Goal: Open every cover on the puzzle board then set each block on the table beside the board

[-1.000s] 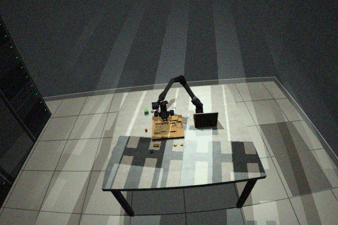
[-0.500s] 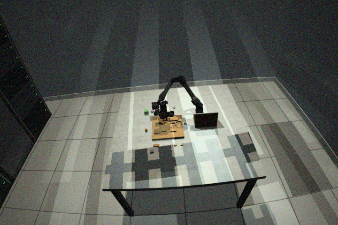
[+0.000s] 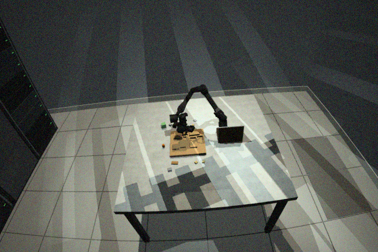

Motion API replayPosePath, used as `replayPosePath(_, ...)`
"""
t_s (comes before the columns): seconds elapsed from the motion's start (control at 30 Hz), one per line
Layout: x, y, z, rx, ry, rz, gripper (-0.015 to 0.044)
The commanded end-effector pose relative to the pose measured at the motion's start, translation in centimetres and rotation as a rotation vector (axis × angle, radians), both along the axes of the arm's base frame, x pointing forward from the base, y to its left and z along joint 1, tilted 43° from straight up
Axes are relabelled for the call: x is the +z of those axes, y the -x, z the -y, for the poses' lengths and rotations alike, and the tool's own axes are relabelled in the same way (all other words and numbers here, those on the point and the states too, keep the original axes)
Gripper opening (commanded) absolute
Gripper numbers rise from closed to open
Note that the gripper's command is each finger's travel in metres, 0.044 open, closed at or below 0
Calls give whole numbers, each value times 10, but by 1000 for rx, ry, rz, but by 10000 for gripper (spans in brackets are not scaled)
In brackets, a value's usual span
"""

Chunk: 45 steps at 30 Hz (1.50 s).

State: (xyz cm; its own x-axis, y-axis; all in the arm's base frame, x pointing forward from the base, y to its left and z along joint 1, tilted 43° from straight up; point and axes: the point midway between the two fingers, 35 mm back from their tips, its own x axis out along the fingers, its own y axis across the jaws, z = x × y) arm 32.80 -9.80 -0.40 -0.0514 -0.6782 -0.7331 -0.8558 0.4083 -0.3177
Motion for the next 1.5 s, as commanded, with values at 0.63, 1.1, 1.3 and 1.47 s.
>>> replayPosePath(0.63,0,0,0,-189,16,175,144)
replayPosePath(1.1,0,0,1,-189,16,175,144)
replayPosePath(1.3,0,0,1,-189,16,175,144)
replayPosePath(1.47,-1,0,2,-189,16,175,144)
